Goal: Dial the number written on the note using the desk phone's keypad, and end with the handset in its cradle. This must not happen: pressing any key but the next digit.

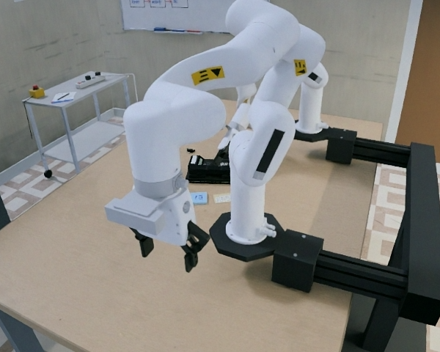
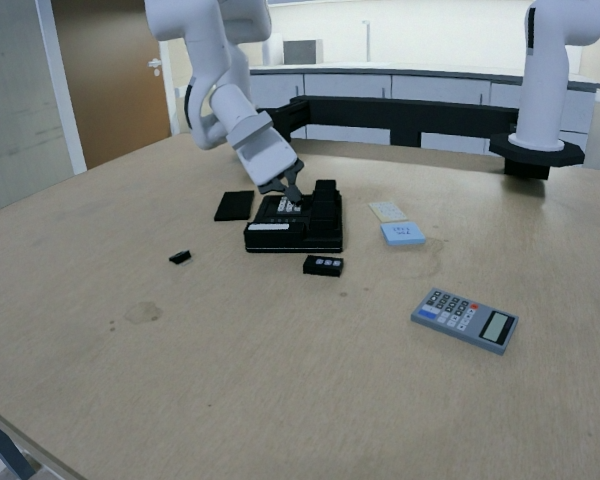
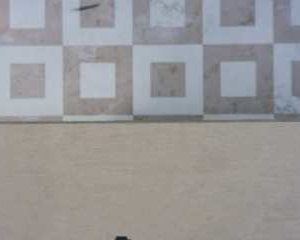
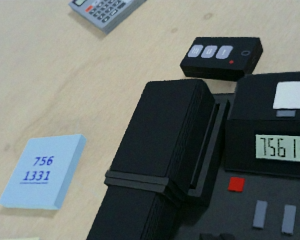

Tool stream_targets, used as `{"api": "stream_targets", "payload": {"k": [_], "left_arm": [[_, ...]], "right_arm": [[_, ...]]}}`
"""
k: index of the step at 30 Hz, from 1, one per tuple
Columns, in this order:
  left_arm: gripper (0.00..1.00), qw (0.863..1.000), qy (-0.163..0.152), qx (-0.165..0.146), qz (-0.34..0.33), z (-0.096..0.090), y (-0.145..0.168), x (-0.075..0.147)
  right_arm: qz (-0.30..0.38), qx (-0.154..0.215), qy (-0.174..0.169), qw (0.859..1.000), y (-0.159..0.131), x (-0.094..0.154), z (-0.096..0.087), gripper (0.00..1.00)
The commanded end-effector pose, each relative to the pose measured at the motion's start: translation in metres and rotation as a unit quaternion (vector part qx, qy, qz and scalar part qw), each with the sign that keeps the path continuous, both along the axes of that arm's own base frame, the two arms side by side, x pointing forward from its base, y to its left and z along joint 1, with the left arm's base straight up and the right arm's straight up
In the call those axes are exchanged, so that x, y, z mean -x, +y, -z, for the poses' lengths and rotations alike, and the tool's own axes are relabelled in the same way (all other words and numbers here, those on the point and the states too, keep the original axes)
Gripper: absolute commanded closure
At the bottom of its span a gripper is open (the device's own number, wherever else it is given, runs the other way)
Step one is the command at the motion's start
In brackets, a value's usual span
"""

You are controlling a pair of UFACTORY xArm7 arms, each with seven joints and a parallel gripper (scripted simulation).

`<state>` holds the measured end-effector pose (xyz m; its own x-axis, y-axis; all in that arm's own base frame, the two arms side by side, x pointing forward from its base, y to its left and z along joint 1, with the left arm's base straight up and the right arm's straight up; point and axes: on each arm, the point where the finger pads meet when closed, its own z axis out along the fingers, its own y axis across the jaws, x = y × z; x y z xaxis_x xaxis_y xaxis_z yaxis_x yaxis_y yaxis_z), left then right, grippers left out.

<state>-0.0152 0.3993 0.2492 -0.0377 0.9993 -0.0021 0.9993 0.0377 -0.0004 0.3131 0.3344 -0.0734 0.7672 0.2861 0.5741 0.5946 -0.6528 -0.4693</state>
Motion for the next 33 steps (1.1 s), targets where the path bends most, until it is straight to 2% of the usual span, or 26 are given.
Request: {"api": "stream_targets", "payload": {"k": [1,33], "left_arm": [[0.0,1.0,0.0,-0.001,0.0,-0.0008,0.0005,-0.0001],[0.0,1.0,0.0,-0.001,0.0,-0.0008,0.0005,-0.0001]], "right_arm": [[0.0,-0.001,0.0,1.0,0.0003,-0.0004,-0.0037,1.0],[0.0,-0.001,0.0,1.0,0.0003,-0.0004,-0.0078,1.0]]}}
